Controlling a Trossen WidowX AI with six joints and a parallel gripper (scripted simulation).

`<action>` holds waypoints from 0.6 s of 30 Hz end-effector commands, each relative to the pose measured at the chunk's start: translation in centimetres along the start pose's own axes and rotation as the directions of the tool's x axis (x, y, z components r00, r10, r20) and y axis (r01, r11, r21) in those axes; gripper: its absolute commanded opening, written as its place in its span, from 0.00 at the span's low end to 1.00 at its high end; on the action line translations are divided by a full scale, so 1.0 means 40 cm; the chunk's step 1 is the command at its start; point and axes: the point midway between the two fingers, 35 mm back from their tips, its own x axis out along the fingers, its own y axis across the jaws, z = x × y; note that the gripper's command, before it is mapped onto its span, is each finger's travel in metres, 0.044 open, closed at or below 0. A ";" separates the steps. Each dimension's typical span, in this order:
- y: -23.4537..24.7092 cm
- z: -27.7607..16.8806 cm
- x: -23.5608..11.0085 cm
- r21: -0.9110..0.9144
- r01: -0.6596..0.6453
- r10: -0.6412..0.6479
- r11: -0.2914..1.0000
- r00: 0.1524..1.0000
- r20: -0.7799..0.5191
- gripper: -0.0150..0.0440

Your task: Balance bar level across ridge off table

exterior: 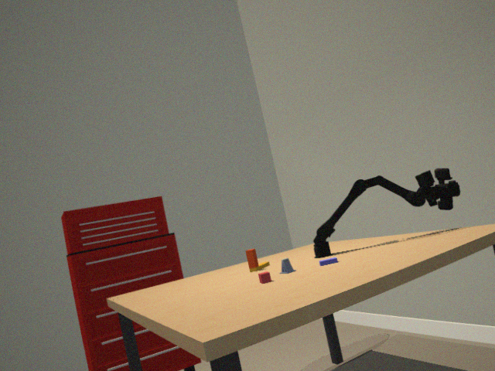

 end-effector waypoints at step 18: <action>0.153 0.332 -0.367 0.048 -0.012 -0.009 0.999 0.913 0.407 0.79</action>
